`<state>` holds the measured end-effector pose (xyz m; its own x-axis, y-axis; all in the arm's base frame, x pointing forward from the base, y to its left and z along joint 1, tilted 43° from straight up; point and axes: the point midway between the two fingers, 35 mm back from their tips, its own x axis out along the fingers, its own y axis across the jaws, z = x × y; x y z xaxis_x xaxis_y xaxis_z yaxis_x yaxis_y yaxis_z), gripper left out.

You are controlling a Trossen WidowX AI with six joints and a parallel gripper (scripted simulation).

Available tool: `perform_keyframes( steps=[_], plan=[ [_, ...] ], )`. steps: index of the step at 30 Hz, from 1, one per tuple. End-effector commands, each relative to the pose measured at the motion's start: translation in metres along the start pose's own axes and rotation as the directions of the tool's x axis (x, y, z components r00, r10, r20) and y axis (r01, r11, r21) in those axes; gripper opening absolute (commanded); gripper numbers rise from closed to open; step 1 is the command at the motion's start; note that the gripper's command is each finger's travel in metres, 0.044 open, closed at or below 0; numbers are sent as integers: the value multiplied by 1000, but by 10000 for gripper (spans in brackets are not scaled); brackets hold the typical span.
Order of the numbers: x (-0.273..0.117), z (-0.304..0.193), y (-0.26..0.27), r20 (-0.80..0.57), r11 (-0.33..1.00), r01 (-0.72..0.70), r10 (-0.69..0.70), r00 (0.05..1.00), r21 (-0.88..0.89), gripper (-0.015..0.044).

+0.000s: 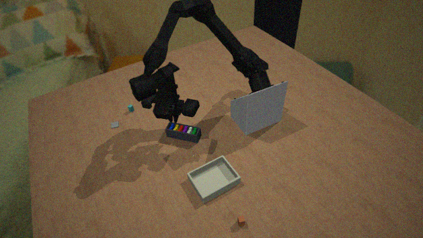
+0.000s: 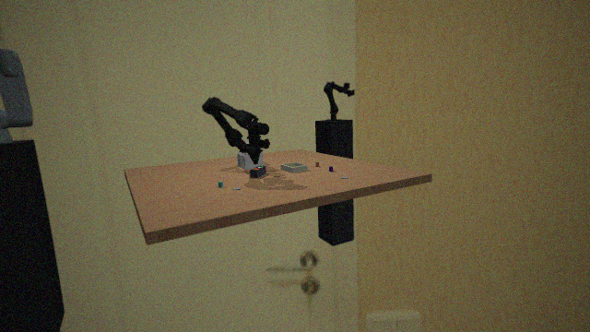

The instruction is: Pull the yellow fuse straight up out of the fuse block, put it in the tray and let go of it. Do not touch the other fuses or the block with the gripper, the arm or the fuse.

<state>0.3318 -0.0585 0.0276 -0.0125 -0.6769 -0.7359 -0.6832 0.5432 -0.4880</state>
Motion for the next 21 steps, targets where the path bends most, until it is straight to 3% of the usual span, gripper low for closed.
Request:
perform_keyframes(
  steps=[1, 21],
  plan=[
    [6, -2, 2, -10, 1000, 0, 0, 1000, -8, 62],
    [24, -3, 2, -11, 1000, 0, -1, 1000, -8, 62]
  ],
)
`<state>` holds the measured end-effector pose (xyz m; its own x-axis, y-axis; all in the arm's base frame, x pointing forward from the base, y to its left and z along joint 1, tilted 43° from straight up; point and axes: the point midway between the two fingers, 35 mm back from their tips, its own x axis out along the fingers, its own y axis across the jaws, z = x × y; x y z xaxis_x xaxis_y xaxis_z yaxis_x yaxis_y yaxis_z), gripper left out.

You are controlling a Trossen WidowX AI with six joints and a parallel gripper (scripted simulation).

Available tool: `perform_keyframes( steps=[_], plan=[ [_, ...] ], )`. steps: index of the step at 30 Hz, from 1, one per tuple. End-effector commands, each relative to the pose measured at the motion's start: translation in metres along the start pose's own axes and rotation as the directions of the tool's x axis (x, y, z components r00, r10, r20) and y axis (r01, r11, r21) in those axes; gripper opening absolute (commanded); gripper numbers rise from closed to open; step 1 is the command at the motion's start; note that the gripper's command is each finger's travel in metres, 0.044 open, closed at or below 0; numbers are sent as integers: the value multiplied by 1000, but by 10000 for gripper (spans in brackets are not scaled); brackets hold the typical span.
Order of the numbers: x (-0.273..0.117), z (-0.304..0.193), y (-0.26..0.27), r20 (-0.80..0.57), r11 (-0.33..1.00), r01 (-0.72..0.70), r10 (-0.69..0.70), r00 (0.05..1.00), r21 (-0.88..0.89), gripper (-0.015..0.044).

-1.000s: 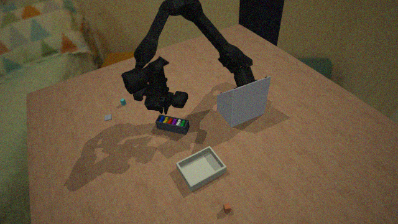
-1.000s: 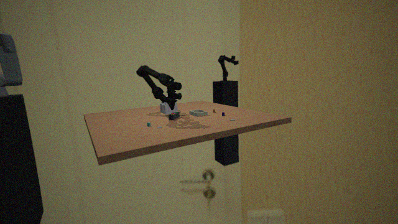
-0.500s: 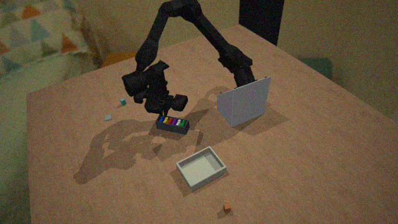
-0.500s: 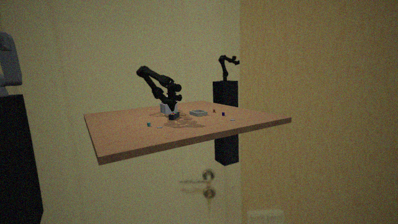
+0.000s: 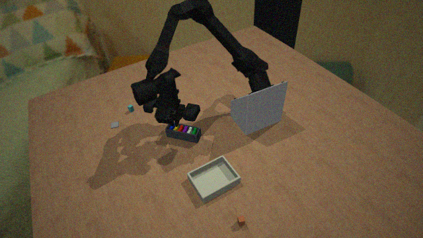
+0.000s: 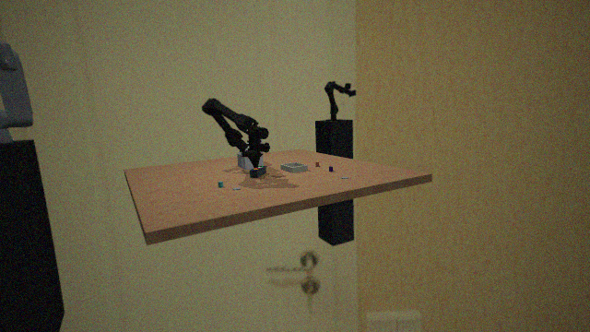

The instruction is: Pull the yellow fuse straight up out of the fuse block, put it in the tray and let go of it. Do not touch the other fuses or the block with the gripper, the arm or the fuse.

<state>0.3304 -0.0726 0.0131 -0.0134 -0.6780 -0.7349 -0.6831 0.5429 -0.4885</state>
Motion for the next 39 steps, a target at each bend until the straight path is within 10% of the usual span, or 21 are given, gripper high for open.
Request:
perform_keyframes(
  steps=[1, 39],
  plan=[
    [3, -2, 2, -9, 1000, 0, 0, 1000, -8, 62],
    [13, -1, 1, -4, 1000, -3, 2, 1000, -2, 42]
  ],
)
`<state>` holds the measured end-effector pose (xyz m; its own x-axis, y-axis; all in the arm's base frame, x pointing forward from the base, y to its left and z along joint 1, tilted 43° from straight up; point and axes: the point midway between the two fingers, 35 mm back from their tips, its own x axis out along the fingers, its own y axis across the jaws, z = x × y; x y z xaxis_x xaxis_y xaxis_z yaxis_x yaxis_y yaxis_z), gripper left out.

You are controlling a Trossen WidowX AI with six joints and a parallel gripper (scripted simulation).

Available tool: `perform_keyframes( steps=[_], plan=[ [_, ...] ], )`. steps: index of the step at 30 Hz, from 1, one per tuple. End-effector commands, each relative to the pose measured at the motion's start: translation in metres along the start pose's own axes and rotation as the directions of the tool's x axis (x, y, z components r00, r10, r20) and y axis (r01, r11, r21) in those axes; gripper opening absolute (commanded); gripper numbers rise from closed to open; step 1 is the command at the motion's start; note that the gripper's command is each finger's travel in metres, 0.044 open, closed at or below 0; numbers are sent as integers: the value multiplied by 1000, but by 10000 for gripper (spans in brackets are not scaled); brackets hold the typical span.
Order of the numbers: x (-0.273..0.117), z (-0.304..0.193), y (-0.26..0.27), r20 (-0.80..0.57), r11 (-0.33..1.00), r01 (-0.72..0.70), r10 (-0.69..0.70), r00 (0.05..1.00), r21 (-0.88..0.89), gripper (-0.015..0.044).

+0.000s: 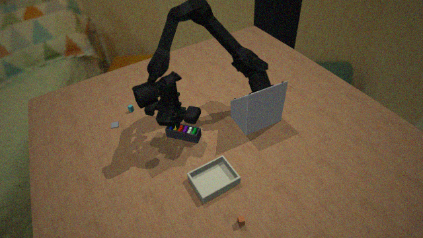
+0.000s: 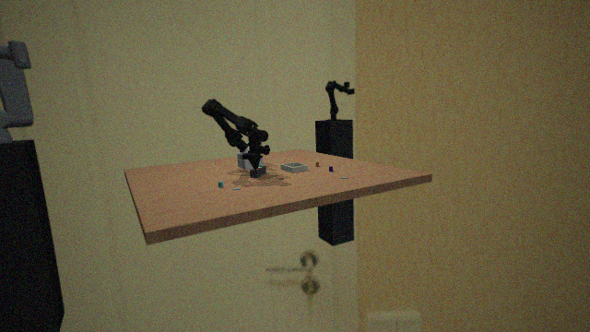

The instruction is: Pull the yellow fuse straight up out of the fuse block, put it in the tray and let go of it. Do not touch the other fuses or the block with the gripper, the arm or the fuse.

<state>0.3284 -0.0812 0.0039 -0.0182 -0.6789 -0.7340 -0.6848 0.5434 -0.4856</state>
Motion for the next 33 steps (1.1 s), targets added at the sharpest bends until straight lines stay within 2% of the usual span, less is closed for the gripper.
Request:
perform_keyframes(
  steps=[1, 7, 33],
  plan=[
    [0, 0, 0, 0, 1000, 0, 0, 1000, 0, 35],
    [0, 0, 0, 0, 1000, 0, 0, 1000, 0, 0],
    [-10, 0, 0, -1, 1000, 0, 0, 1000, -2, 0]
  ],
)
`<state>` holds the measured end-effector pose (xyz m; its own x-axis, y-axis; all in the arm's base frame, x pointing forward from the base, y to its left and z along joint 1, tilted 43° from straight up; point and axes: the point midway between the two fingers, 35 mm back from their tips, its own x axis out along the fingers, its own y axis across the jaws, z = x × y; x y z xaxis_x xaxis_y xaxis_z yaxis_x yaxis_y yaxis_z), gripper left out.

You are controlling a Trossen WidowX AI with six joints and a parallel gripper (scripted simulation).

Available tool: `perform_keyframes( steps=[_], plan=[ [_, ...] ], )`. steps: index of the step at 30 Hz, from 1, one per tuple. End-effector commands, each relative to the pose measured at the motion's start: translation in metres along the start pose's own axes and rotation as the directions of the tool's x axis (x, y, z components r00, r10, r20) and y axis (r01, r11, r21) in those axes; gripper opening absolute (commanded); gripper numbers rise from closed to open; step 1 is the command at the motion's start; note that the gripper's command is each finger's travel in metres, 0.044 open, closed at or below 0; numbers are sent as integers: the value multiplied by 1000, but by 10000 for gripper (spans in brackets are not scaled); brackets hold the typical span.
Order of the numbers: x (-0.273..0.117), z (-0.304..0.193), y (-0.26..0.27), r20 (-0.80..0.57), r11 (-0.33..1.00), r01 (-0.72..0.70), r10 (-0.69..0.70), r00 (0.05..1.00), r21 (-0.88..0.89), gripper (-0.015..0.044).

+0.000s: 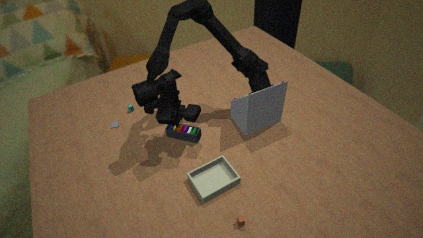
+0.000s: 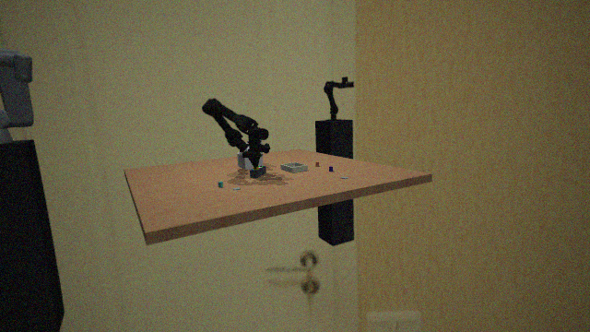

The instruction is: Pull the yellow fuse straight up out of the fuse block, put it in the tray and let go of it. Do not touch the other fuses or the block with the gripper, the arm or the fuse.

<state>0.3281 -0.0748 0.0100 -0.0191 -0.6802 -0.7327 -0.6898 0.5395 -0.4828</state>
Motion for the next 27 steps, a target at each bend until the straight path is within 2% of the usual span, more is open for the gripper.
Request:
perform_keyframes(
  steps=[1, 27],
  plan=[
    [-2, 0, -1, 1, 1000, -1, 1, 1000, 5, 0],
    [-15, 0, -1, 0, 1000, 0, 0, 1000, 3, 0]
  ],
)
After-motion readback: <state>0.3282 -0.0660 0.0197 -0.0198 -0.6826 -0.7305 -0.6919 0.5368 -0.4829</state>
